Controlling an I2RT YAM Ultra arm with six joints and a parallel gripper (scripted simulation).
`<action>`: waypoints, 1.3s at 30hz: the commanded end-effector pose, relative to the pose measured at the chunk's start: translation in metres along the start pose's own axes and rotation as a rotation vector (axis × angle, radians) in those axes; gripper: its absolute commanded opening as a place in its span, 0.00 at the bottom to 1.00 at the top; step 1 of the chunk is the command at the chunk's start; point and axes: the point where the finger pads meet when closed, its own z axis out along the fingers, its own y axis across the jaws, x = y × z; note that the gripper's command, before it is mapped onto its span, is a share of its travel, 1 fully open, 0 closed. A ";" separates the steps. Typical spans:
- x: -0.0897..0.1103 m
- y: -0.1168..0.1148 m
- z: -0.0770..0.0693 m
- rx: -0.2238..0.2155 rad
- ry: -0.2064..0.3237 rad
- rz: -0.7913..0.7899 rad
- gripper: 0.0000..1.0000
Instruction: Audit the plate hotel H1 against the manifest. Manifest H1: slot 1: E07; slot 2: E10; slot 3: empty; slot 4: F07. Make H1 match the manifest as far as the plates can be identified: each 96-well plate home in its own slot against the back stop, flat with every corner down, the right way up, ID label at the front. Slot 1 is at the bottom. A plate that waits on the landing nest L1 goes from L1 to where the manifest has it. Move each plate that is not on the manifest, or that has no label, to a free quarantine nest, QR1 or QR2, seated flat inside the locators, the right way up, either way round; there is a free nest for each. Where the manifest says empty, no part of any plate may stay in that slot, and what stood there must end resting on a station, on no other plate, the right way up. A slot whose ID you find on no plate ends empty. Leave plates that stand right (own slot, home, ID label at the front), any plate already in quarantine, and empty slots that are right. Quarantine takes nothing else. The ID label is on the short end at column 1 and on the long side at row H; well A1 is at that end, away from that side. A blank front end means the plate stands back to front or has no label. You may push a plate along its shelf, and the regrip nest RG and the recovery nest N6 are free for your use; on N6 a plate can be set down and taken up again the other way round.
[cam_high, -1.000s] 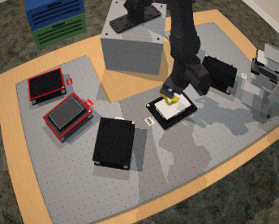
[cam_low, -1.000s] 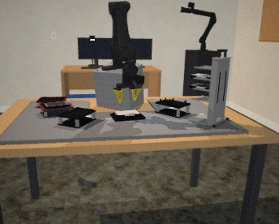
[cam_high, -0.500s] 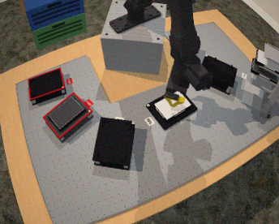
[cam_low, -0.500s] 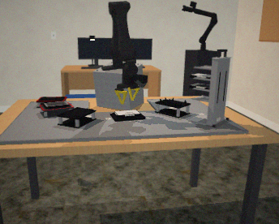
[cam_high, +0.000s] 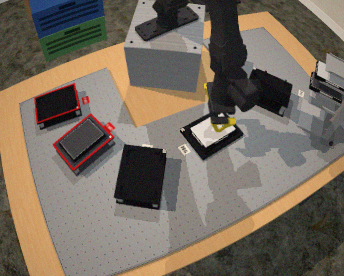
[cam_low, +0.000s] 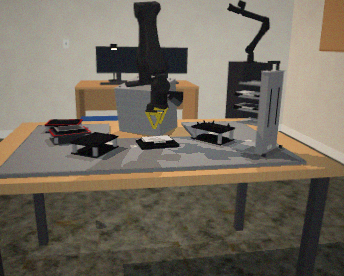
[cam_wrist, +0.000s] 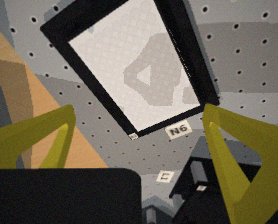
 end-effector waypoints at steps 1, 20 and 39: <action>-0.008 -0.013 -0.010 0.043 -0.020 -0.143 1.00; -0.008 -0.015 -0.008 0.054 -0.013 -0.518 1.00; -0.006 -0.013 0.023 0.032 -0.010 -0.514 1.00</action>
